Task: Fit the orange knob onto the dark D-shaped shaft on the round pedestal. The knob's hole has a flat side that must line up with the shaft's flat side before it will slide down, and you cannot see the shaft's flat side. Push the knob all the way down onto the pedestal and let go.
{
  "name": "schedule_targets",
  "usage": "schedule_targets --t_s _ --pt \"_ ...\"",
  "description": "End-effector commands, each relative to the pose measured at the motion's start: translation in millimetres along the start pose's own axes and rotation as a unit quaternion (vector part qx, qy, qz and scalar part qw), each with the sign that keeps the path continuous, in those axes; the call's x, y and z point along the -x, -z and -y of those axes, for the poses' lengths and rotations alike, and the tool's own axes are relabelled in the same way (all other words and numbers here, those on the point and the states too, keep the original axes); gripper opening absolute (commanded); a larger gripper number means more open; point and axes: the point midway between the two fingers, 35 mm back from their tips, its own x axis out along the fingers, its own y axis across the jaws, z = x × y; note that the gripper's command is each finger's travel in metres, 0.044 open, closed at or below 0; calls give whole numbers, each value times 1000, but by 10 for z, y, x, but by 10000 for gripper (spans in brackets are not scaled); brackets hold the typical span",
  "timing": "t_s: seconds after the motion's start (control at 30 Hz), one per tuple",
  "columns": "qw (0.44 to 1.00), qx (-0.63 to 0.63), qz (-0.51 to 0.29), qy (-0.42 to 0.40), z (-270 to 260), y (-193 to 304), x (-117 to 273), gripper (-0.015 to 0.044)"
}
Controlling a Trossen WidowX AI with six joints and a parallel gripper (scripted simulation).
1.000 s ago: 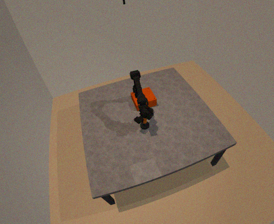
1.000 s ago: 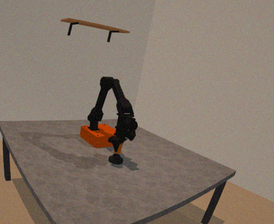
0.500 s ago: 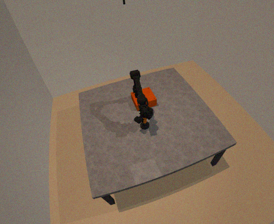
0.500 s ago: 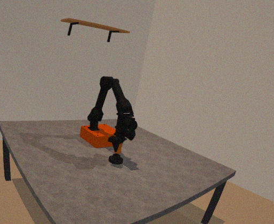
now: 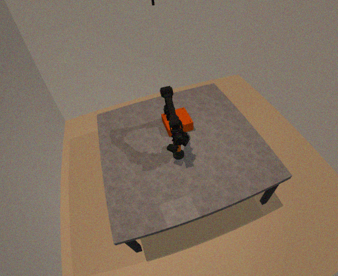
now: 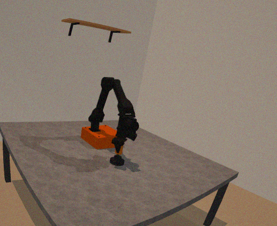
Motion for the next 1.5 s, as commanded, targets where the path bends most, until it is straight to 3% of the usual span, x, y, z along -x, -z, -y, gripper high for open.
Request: schedule_targets --t_s 0.0,1.07,1.3,1.47 --pt "1000 17 0 1 28 -19 -10 0" --pt "1000 17 0 1 -14 16 20 0" --pt "993 116 0 1 -2 6 19 0" --pt "993 121 0 1 21 -13 -8 0"
